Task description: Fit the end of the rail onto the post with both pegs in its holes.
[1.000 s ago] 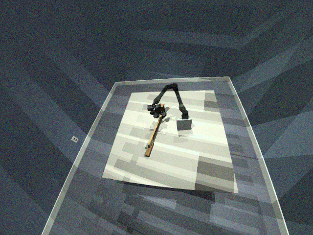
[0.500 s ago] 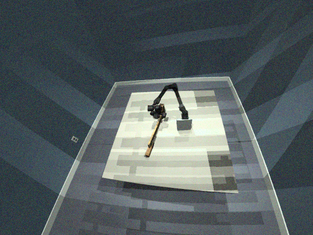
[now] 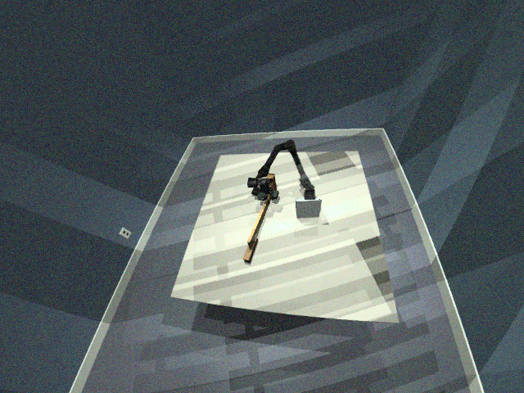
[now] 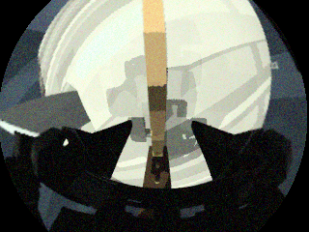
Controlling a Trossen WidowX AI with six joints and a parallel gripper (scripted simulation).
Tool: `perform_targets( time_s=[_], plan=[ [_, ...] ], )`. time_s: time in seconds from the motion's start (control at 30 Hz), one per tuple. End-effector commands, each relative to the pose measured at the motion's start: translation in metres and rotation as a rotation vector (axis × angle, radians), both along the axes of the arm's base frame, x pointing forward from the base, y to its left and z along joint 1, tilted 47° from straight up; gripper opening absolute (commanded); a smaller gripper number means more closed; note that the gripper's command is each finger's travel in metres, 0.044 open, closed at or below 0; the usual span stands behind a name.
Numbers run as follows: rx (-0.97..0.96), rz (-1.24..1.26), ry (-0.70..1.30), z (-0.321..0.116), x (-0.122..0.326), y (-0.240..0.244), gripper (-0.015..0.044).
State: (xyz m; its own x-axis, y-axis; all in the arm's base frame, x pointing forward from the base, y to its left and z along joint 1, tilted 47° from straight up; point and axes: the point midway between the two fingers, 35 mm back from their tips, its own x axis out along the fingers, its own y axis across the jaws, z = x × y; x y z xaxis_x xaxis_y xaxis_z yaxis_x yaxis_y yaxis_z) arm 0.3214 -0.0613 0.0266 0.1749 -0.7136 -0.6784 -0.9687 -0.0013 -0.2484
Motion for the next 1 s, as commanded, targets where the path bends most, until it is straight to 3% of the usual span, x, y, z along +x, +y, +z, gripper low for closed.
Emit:
perform_targets(
  time_s=[0.0,0.63,0.97],
  plan=[
    [0.000,0.004,0.017,-0.008,-0.003,-0.005,0.0440],
    [-0.005,0.004,0.016,-0.026,0.000,-0.026,0.0440],
    [-0.005,0.004,0.016,-0.026,0.000,-0.026,0.0177]
  ],
)
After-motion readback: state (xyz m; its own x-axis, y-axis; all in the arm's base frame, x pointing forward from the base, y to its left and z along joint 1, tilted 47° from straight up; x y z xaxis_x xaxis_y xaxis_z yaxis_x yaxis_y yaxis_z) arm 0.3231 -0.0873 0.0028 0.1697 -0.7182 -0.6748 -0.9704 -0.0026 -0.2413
